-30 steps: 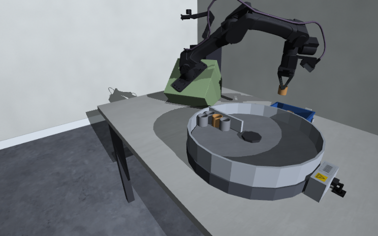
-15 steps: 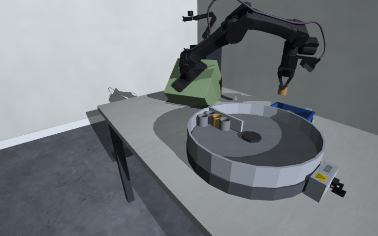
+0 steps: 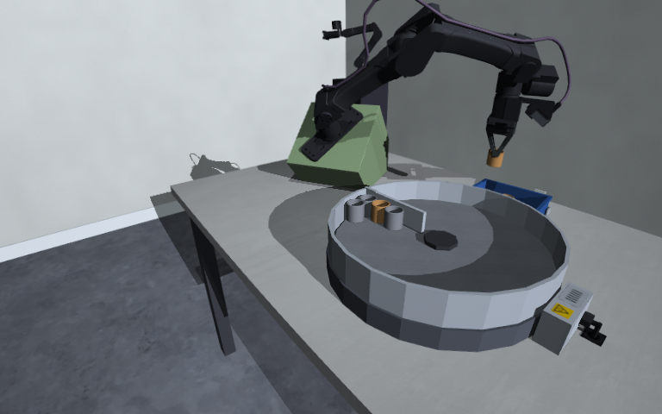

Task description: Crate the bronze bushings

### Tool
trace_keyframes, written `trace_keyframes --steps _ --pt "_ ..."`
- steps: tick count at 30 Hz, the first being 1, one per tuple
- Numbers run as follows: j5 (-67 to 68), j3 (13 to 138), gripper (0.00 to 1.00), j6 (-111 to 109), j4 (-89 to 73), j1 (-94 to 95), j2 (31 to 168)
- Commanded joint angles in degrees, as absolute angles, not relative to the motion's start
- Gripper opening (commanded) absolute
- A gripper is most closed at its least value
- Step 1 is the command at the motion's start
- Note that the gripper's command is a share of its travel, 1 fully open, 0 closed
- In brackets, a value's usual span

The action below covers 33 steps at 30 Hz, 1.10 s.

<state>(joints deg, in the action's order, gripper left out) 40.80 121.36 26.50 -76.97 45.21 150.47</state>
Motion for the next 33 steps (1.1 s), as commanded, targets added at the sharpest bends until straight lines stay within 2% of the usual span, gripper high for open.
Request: trace_keyframes --steps 1,11,22,33 --pt "41.4 123.5 0.0 26.2 -77.7 47.5 147.9" --pt "41.6 120.0 0.0 25.2 -74.6 46.8 148.1" --pt "42.6 111.8 0.0 20.0 -63.0 42.5 148.2" --pt "42.1 112.7 0.0 19.4 -61.5 42.4 147.5"
